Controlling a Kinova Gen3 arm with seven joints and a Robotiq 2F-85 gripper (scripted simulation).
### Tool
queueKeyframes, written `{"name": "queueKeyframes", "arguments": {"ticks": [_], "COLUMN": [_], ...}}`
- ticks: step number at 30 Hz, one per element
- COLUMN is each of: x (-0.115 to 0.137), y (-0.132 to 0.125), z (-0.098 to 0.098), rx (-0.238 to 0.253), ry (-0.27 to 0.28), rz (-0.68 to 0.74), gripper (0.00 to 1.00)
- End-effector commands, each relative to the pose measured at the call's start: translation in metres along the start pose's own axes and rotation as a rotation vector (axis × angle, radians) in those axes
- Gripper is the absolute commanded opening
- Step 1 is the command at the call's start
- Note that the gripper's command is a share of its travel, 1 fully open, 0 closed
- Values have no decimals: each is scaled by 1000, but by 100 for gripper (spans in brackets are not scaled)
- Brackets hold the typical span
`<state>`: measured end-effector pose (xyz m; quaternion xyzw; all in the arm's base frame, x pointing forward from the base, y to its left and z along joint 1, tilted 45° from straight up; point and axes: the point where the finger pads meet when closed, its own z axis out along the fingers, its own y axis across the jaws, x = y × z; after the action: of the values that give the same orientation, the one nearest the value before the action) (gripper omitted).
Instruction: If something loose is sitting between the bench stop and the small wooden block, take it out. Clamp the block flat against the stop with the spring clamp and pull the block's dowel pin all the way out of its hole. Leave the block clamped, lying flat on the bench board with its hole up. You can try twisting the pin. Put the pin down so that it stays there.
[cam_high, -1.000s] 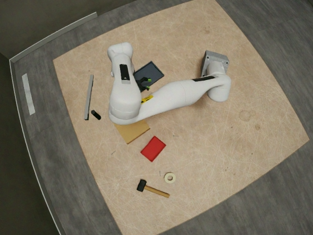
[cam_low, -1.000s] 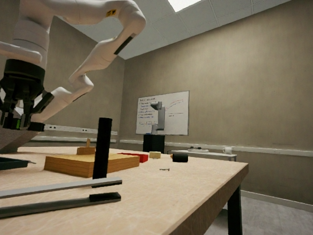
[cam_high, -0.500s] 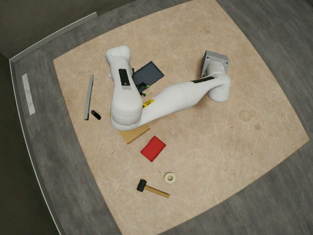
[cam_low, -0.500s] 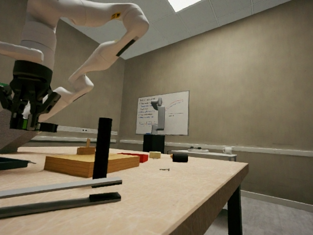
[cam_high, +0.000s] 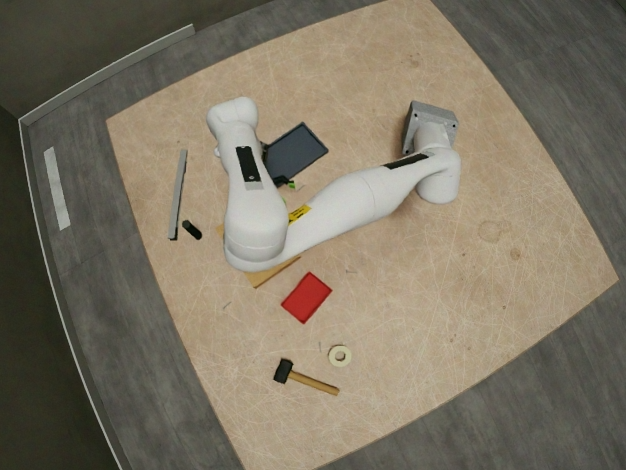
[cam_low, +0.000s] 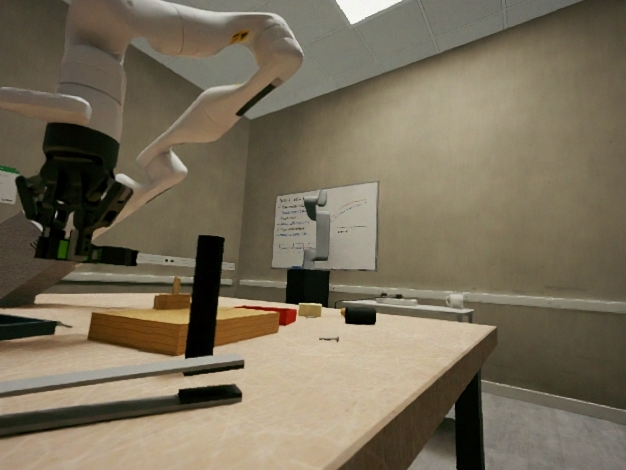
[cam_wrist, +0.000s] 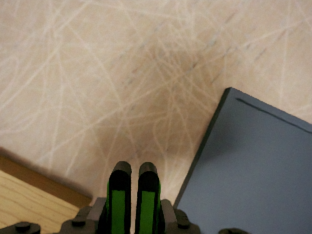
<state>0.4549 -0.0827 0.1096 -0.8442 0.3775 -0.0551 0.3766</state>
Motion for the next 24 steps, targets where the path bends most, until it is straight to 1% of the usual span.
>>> {"name": "queueKeyframes", "arguments": {"ticks": [1, 7, 9, 24], "x": [0, -1, -1, -5], "y": [-3, -10, -10, -26], "z": [-1, -1, -1, -1], "rx": [0, 2, 2, 6], "ry": [1, 1, 1, 0], "rz": [35, 108, 108, 259], "gripper": [32, 32, 32, 32]}}
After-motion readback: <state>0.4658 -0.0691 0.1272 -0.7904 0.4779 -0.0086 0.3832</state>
